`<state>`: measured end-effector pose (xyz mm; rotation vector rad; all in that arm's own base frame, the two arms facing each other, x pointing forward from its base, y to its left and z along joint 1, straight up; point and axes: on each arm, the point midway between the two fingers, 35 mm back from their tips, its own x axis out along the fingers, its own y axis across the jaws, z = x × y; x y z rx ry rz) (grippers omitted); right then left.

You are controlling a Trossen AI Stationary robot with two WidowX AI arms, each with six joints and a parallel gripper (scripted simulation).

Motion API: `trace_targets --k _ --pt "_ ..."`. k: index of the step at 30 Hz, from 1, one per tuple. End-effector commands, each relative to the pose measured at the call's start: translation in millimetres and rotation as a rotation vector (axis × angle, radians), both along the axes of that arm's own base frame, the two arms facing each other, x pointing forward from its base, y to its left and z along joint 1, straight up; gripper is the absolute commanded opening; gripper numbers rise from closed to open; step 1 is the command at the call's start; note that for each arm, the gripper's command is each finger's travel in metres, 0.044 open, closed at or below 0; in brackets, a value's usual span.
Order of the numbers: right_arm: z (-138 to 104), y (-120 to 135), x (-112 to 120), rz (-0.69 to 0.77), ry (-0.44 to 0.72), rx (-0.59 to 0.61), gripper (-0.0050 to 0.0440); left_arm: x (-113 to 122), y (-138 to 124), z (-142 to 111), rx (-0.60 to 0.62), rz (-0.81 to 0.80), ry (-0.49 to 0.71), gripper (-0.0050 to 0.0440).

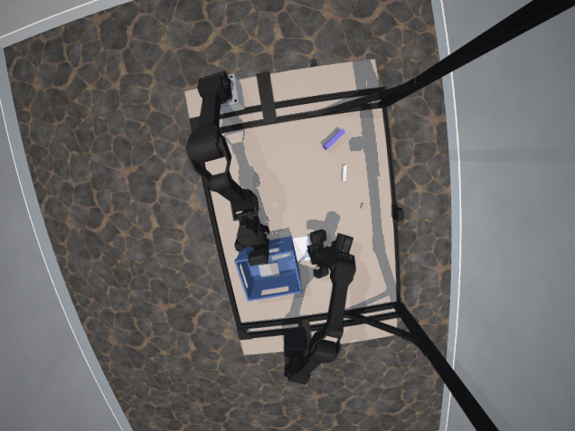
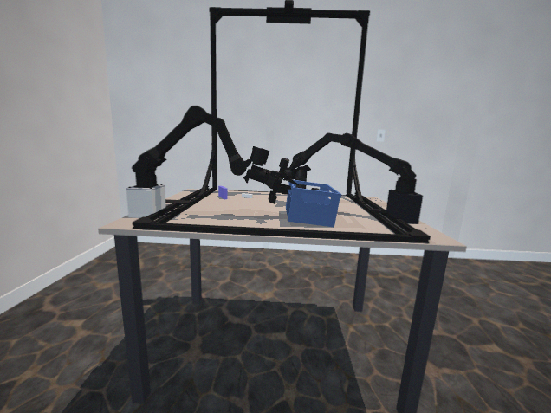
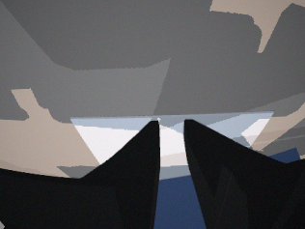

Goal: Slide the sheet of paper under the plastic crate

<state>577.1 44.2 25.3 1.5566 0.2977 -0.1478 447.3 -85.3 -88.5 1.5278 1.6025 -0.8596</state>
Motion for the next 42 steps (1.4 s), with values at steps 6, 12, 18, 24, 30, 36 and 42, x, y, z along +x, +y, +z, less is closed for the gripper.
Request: trace_targets --k 6,12,18,24,30,36,42 --pt "40.8 1.2 9.9 0.002 -0.099 0.009 0.0000 -7.5 13.1 -8.4 0.006 0.007 0.026 0.0060" --pt "40.8 1.2 9.9 0.002 -0.099 0.009 0.0000 -7.9 15.7 -8.4 0.006 0.007 0.026 0.0060" --pt "40.8 1.2 9.9 0.002 -0.099 0.009 0.0000 -8.5 19.8 -8.4 0.006 0.007 0.026 0.0060" --pt "40.8 1.2 9.9 0.002 -0.099 0.009 0.0000 -9.1 24.6 -8.4 0.006 0.007 0.026 0.0060" --pt "40.8 1.2 9.9 0.002 -0.099 0.009 0.0000 -9.4 26.4 -8.4 0.006 0.007 0.026 0.0060" --pt "40.8 1.2 9.9 0.002 -0.099 0.009 0.0000 -10.1 31.2 -8.4 0.006 0.007 0.026 0.0060" --pt "40.8 1.2 9.9 0.002 -0.099 0.009 0.0000 -10.6 35.0 -8.4 0.006 0.007 0.026 0.0060"
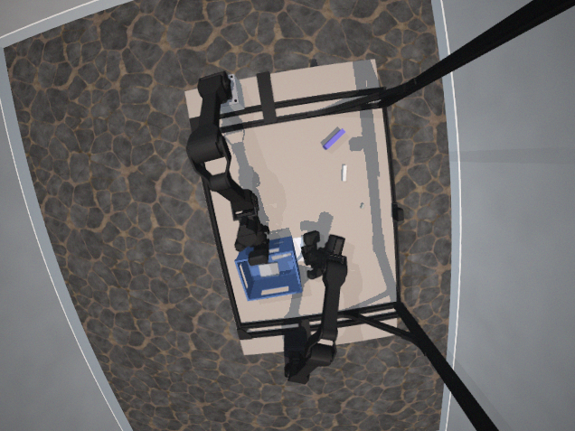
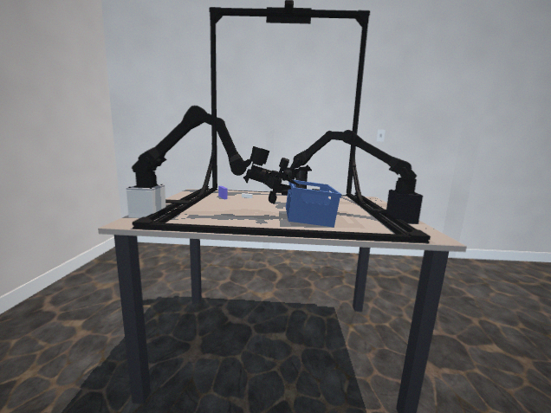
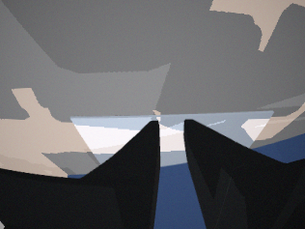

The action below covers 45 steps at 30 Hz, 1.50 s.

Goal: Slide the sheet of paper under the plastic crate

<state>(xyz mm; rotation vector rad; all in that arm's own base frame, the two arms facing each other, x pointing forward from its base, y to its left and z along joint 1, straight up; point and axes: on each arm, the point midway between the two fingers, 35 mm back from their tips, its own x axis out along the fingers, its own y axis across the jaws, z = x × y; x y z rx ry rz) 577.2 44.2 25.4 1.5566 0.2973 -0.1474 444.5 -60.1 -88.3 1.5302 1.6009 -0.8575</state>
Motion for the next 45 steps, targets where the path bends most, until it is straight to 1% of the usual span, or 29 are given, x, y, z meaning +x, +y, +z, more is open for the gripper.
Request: trace_targets --k 1,8,12,17,19,23,25,36,45 --pt "40.6 1.2 9.9 0.002 -0.099 0.009 0.0000 -7.7 9.8 -8.6 0.005 0.008 0.029 0.0060" --pt "40.6 1.2 9.9 0.002 -0.099 0.009 0.0000 -4.7 6.4 -7.5 0.005 0.008 0.029 0.0060" --pt "40.6 1.2 9.9 0.002 -0.099 0.009 0.0000 -0.9 2.3 -1.2 0.005 0.008 0.029 0.0060" --pt "40.6 1.2 9.9 0.002 -0.099 0.009 0.0000 0.3 1.7 25.3 0.005 0.008 0.029 0.0060" --pt "40.6 1.2 9.9 0.002 -0.099 0.009 0.0000 0.3 1.7 25.3 0.005 0.008 0.029 0.0060" --pt "40.6 1.2 9.9 0.002 -0.099 0.009 0.0000 0.1 1.5 52.2 0.005 0.008 0.029 0.0060" --pt "40.6 1.2 9.9 0.002 -0.099 0.009 0.0000 -0.3 1.5 60.8 0.005 0.008 0.029 0.0060" --pt "40.6 1.2 9.9 0.002 -0.099 0.009 0.0000 0.1 -2.9 59.1 0.005 0.008 0.029 0.0060" --pt "40.6 1.2 9.9 0.002 -0.099 0.009 0.0000 1.9 -30.6 61.3 0.006 0.008 0.029 0.0060"
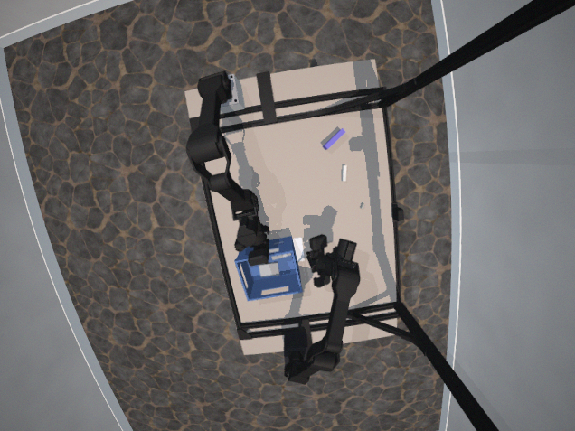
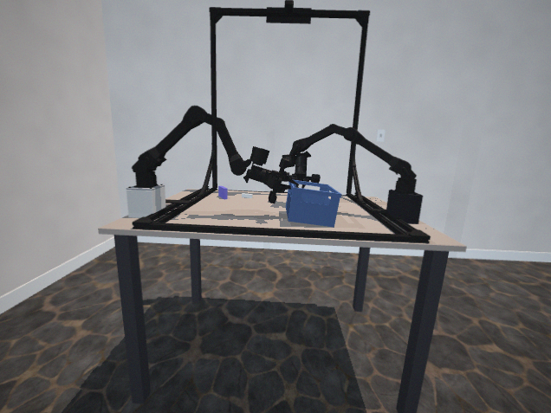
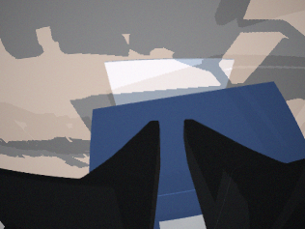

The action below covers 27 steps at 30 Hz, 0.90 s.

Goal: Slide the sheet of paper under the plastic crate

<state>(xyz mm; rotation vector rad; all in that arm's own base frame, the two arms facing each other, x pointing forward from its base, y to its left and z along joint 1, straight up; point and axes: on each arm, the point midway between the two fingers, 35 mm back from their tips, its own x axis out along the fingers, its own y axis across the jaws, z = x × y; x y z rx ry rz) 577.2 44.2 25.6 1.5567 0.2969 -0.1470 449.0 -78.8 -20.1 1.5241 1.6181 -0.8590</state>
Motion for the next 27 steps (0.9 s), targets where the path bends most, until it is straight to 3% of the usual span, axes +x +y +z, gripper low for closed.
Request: trace_targets --k 1,19,23,25,27 --pt "40.4 1.2 9.8 0.002 -0.098 0.009 0.0000 -2.6 -14.5 -6.8 0.001 0.000 0.017 0.0060" --pt "40.4 1.2 9.8 0.002 -0.098 0.009 0.0000 -2.6 -16.7 -6.6 0.001 0.000 0.017 0.0060" --pt "40.4 1.2 9.8 0.002 -0.098 0.009 0.0000 -10.0 -37.1 13.7 -0.017 0.074 -0.005 0.0156" --pt "40.4 1.2 9.8 0.002 -0.098 0.009 0.0000 -10.0 -37.1 13.7 -0.017 0.074 -0.005 0.0156" --pt "40.4 1.2 9.8 0.002 -0.098 0.009 0.0000 -13.0 -42.9 18.6 -0.021 0.097 -0.008 0.0204"
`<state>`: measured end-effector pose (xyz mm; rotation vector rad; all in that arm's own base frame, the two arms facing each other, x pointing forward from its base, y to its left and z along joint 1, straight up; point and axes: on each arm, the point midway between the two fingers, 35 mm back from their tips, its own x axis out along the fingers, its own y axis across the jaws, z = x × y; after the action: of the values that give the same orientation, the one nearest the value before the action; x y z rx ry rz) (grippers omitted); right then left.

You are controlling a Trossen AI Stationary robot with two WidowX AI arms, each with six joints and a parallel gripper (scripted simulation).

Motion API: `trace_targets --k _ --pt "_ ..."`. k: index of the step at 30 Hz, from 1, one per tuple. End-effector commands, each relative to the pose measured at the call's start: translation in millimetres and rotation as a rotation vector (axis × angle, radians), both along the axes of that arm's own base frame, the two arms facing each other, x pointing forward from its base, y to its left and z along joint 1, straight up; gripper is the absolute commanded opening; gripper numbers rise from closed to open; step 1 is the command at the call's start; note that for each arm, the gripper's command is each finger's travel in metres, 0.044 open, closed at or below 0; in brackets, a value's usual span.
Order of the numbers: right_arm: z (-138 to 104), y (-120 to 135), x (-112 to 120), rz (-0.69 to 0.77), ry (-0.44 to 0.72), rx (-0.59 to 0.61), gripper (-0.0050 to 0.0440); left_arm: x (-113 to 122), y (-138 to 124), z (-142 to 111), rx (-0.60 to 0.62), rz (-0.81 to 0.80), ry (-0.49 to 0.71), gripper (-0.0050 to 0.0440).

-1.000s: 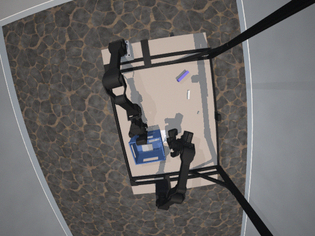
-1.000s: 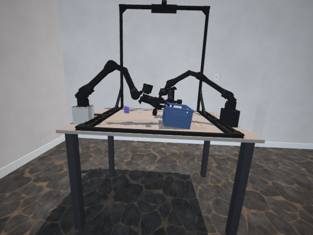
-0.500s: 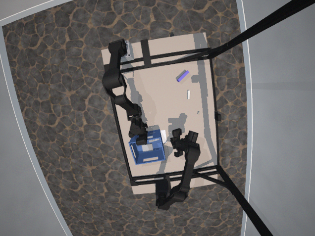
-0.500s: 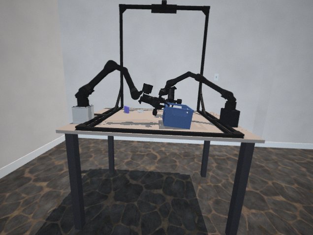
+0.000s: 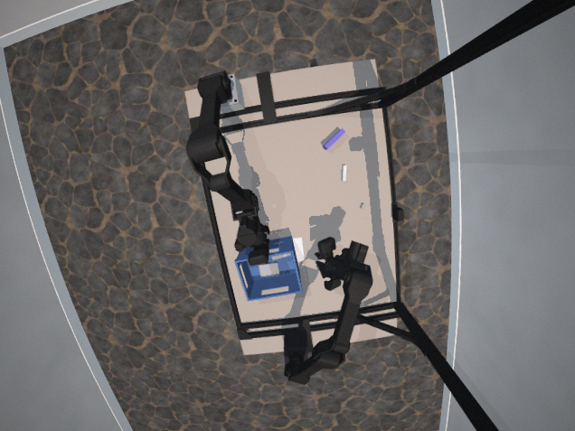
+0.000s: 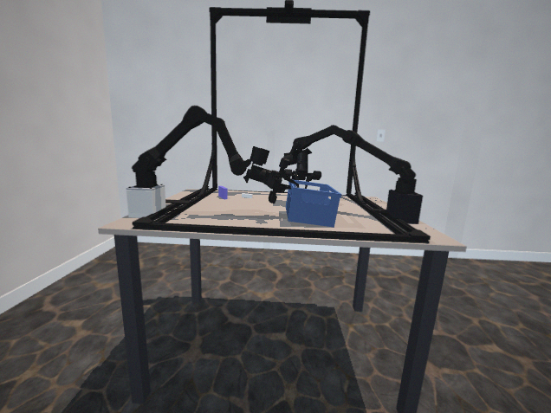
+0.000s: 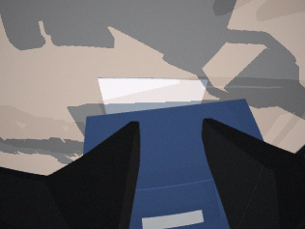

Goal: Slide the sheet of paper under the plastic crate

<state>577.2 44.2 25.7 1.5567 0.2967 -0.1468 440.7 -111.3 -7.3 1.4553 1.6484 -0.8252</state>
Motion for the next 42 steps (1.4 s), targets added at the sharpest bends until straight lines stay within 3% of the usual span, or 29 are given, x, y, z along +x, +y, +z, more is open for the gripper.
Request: trace_targets --k 1,8,42 --pt "40.3 1.2 9.8 0.002 -0.098 0.009 0.0000 -4.7 -10.4 5.8 -0.010 0.030 -0.003 0.0228" --pt "40.3 1.2 9.8 0.002 -0.098 0.009 0.0000 -4.7 -10.4 5.8 -0.010 0.030 -0.003 0.0396" --pt "40.3 1.2 9.8 0.002 -0.098 0.009 0.0000 -4.7 -10.4 5.8 -0.010 0.030 -0.003 0.0400"
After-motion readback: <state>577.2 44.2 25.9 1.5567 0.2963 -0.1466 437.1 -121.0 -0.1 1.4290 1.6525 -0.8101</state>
